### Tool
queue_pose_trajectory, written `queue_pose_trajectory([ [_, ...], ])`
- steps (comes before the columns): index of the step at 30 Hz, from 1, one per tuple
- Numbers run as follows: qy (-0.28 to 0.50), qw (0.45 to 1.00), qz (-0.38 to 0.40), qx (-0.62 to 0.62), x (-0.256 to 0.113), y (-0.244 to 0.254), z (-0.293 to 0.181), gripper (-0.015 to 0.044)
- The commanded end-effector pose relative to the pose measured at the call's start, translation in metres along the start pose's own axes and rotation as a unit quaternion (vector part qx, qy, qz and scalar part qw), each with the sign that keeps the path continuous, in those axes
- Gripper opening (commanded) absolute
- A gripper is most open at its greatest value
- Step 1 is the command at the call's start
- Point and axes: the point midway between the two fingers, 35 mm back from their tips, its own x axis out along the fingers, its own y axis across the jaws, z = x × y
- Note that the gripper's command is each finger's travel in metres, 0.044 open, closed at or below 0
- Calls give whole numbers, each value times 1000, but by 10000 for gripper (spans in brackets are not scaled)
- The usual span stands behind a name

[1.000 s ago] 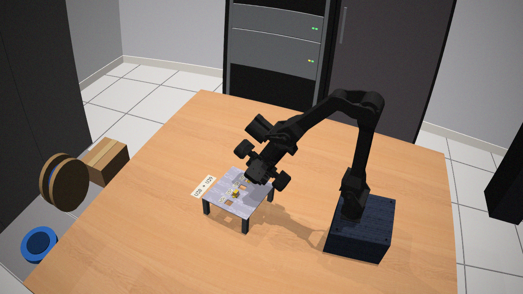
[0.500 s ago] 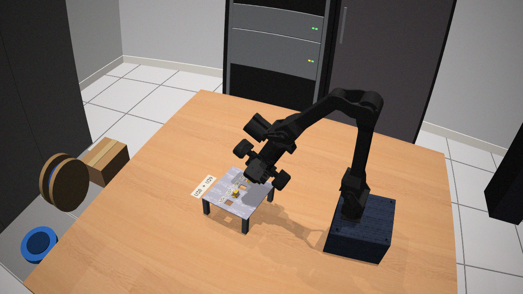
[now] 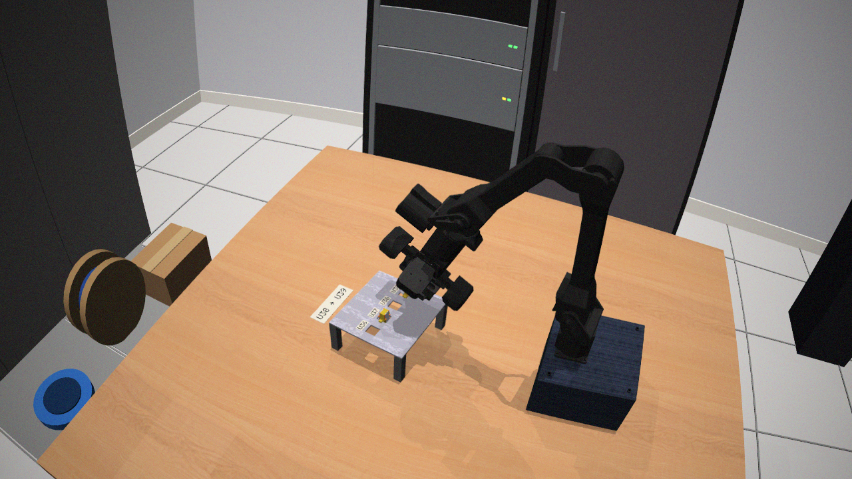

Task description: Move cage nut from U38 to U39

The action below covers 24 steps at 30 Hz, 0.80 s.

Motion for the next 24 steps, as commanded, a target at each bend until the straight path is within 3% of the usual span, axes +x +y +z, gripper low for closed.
queue_pose_trajectory([
  [1, 2, 1000, 3, 1, 1, 1, -1, 33],
  [24, 2, 1000, 19, 1, 2, -1, -1, 33],
])
